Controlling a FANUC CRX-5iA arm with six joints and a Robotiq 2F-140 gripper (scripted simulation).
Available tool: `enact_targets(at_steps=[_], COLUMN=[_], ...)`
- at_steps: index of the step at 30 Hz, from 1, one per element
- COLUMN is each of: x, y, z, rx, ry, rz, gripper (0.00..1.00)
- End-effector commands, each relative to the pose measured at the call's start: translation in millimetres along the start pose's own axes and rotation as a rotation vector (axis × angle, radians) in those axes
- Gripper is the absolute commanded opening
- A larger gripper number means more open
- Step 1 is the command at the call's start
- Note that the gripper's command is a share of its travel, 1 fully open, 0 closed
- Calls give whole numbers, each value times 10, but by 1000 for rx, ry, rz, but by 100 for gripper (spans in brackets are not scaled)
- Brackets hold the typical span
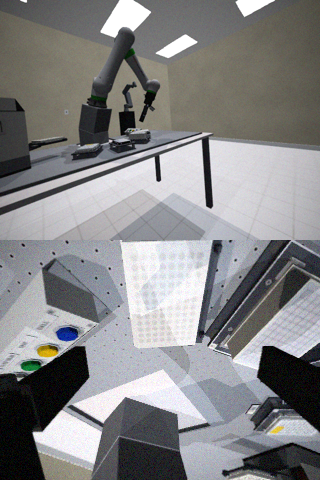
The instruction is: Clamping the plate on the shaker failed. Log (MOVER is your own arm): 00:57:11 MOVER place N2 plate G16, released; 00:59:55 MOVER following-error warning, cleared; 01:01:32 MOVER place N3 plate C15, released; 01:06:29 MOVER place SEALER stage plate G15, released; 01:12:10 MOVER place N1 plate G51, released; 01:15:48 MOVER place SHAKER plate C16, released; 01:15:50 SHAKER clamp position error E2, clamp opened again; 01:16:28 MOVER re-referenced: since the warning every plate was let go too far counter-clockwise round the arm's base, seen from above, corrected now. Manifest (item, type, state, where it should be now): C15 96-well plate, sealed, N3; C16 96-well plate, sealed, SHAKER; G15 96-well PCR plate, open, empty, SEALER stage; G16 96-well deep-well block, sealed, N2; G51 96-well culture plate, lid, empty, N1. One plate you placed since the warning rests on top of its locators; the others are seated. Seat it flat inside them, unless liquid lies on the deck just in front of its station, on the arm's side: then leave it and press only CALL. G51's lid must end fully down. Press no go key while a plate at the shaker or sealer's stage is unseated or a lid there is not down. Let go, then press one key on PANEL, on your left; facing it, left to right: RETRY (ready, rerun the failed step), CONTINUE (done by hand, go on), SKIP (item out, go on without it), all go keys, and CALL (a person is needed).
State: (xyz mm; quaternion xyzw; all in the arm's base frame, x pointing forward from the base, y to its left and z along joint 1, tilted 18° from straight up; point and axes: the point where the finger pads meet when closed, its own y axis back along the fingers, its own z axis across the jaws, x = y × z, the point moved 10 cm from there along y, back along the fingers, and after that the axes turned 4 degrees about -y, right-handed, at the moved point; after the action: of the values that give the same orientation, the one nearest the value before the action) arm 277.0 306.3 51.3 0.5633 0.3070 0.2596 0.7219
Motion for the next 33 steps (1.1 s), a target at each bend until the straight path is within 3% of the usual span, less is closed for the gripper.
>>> enact_targets(at_steps=[1, 14, 33], x=[18, 106, 105], y=[-32, -220, -220], z=[-1, -7, -7], rx=[0, 0, 0], ry=[0, 0, 0], rz=[1, 1, 1], gripper=[100, 100, 100])
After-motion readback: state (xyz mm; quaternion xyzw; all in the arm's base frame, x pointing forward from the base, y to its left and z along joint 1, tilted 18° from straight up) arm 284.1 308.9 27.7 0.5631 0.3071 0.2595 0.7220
